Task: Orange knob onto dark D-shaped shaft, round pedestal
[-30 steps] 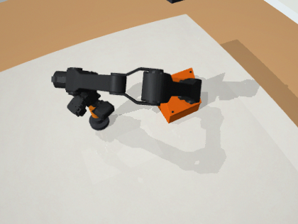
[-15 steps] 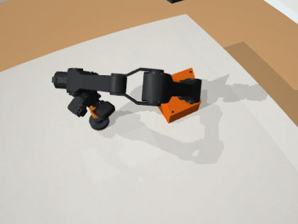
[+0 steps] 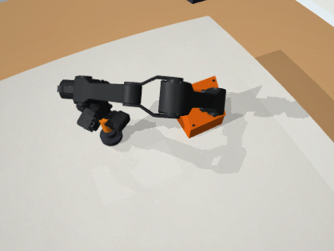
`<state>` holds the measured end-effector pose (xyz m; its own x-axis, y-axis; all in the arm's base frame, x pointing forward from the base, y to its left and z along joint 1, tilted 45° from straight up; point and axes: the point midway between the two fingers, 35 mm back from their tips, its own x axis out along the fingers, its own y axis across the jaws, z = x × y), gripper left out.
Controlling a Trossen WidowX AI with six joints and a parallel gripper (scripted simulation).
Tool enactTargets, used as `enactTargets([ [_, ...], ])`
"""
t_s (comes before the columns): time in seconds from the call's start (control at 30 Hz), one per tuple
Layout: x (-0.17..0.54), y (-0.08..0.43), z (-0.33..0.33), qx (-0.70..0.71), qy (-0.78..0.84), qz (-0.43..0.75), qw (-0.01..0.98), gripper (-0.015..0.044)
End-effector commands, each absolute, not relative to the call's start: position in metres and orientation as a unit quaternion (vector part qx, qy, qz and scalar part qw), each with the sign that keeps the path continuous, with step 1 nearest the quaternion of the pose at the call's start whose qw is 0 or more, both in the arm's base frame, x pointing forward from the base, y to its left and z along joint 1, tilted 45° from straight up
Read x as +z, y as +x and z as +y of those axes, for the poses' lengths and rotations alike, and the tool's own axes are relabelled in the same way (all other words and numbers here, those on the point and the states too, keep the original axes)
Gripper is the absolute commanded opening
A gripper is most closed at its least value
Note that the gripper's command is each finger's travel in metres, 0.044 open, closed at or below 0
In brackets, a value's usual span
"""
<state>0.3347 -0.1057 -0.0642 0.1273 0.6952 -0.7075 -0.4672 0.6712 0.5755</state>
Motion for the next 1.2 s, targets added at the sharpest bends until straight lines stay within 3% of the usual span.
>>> enactTargets([
  [0.0, -0.0647, 0.3359, -0.1070, 0.406, 0.083, 0.521, 0.747, 0.0000],
  [0.97, -0.0628, 0.3354, -0.1071, 0.406, 0.083, 0.521, 0.747, 0.0000],
  [1.17, -0.0631, 0.3356, -0.1075, 0.448, 0.020, 0.485, 0.751, 0.0000],
])
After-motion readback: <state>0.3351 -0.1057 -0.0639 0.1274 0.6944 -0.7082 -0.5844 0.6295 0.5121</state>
